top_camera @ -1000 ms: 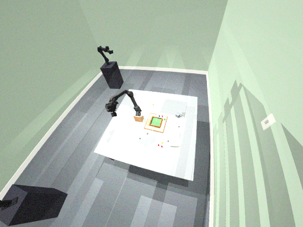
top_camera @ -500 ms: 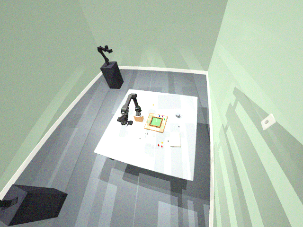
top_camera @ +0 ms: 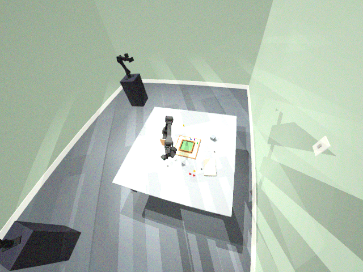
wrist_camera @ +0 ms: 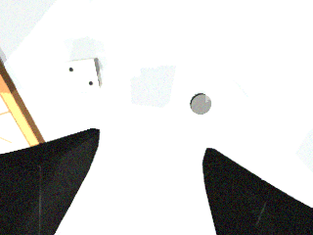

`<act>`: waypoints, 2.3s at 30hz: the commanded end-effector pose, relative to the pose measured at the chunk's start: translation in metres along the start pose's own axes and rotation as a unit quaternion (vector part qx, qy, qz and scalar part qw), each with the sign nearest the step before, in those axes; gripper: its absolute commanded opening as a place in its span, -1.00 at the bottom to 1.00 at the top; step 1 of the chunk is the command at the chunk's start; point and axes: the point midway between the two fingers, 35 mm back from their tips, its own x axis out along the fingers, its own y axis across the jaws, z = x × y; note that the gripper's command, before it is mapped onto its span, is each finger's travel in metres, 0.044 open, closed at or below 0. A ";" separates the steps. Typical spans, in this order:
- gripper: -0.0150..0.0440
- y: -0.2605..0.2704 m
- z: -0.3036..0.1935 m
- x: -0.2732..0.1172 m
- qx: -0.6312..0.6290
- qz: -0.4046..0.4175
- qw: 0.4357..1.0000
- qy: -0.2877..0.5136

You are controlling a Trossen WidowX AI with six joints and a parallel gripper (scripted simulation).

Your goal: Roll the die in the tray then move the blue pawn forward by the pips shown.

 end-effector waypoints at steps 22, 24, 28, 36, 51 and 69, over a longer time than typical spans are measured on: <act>0.44 0.059 0.013 0.066 -0.146 0.069 0.987 0.011; 0.44 0.060 0.013 0.069 -0.146 0.069 0.987 0.011; 0.44 0.061 0.013 0.076 -0.146 0.069 0.987 0.011; 0.44 0.063 0.012 0.088 -0.146 0.070 0.987 0.011; -0.12 0.064 0.012 0.097 -0.146 0.070 0.987 0.011; -0.49 0.054 0.022 0.030 -0.145 0.068 0.987 0.010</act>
